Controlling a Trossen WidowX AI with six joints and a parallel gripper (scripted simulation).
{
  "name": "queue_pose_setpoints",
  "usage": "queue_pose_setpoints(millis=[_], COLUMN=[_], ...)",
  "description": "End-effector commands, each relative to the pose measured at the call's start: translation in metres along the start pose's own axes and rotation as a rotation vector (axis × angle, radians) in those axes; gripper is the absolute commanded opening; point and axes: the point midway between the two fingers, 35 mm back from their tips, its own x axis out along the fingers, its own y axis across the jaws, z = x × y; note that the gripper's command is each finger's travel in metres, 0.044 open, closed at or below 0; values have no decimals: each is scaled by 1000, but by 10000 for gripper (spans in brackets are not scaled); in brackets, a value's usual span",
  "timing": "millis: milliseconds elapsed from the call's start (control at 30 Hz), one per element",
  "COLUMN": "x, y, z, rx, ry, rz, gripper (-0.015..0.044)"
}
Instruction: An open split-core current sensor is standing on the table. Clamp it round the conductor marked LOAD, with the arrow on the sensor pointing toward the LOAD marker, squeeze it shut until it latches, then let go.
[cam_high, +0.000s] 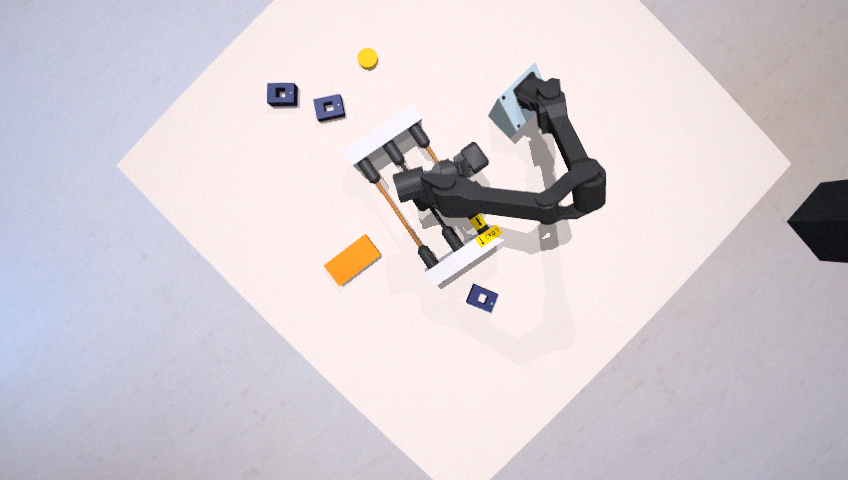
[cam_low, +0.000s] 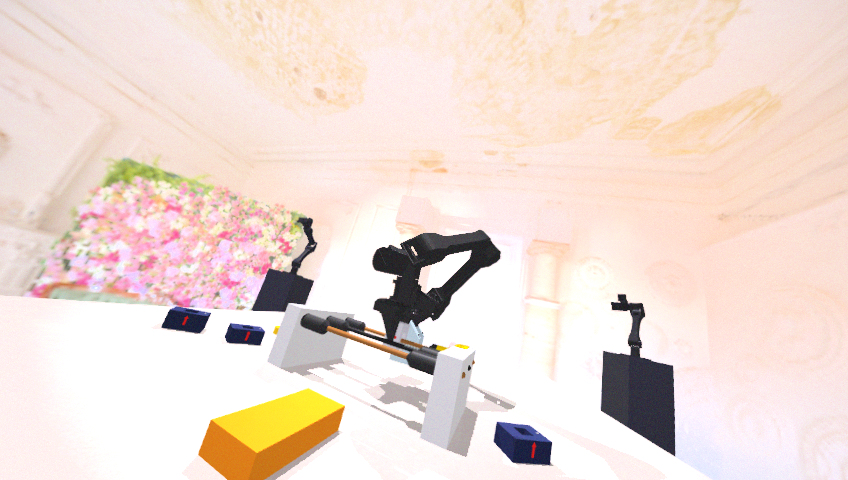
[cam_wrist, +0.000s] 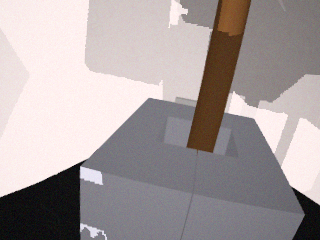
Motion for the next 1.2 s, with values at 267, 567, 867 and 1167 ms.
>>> queue_pose_setpoints(millis=[267, 567, 867, 1167], x=[-1, 12, 12, 12], y=[-2, -3, -4, -4], z=[0, 0, 1, 1], rx=[-8, -3, -14, -14], ry=[5, 1, 6, 6], rz=[-1, -1, 0, 0], gripper=[0, 0, 131, 261])
